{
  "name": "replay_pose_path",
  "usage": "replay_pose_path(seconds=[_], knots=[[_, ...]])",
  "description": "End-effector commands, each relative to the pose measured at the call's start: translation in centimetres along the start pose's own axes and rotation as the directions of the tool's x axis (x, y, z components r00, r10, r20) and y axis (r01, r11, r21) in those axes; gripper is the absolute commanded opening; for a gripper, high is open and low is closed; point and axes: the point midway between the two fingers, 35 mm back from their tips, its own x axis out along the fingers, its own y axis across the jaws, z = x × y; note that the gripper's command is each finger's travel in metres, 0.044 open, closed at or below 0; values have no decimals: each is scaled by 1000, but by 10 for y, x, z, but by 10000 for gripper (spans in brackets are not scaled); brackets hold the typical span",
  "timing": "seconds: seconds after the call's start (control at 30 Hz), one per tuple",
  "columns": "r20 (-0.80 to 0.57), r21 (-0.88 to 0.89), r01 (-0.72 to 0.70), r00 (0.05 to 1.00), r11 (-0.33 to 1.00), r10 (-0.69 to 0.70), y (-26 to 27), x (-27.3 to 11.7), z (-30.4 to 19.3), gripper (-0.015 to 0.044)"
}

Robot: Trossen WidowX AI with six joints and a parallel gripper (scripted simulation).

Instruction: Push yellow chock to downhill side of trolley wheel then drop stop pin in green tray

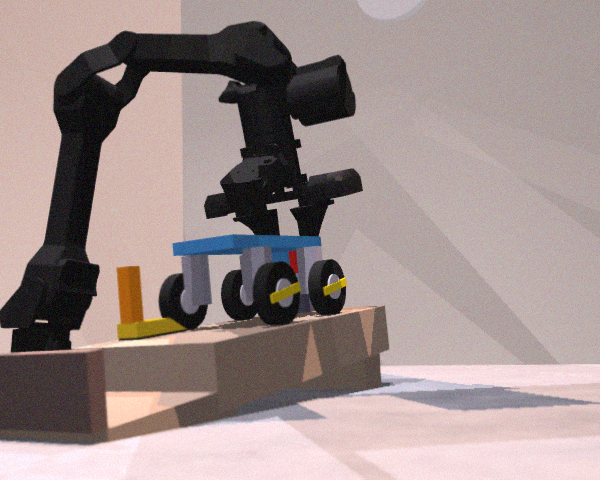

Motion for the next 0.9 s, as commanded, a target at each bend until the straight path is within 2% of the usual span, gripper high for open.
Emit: replay_pose_path(seconds=[0.0,0.17,0.33,0.63,0.87], knots=[[-1,3,-2,1000,1000,2,0,5,0,190],[-2,3,-2,1000,1000,2,0,12,-1,190],[-1,0,0,1000,1000,0,0,9,-1,59],[-1,0,0,1000,1000,0,0,9,-1,0],[-1,2,-1,1000,1000,1,0,4,-1,0]])
